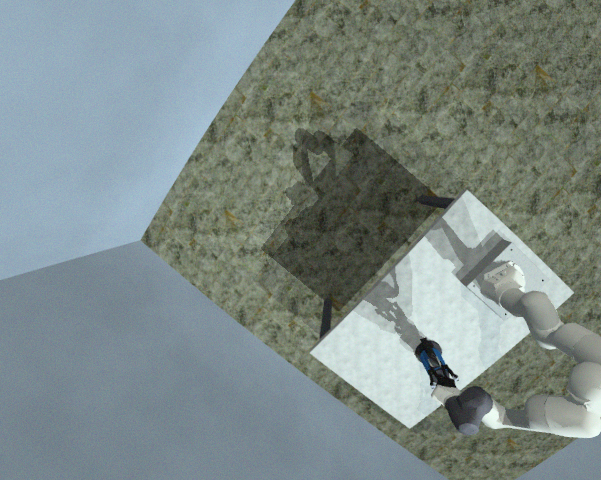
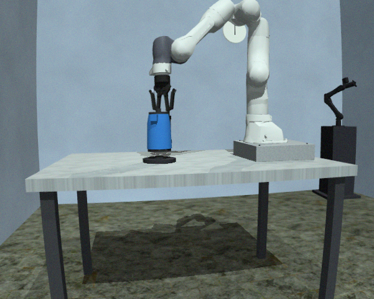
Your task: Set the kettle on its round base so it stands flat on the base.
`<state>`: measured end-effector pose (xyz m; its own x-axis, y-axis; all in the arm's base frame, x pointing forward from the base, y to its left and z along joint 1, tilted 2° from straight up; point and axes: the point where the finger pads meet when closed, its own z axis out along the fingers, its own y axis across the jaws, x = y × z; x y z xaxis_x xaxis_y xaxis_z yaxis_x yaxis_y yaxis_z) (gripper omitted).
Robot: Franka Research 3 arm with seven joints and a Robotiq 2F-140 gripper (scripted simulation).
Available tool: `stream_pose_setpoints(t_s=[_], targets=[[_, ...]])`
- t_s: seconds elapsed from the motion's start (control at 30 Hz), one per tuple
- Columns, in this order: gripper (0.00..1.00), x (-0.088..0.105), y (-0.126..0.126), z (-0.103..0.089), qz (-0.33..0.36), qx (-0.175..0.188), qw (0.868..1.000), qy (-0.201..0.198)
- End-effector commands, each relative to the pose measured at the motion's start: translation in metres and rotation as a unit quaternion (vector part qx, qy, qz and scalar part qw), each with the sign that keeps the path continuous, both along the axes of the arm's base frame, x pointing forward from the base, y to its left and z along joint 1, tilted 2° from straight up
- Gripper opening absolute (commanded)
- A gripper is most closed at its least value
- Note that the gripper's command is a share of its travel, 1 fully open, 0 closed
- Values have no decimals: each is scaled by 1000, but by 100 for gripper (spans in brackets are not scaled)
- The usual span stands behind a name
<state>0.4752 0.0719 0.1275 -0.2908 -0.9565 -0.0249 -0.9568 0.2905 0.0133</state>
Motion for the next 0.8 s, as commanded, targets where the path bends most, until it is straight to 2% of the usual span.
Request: stream_pose_setpoints(t_s=[0.0, 0.77], targets=[[0, 3, 6, 4, -15, 1, 1000, -6], [0, 1, 13, 4, -15, 1, 1000, -6]])
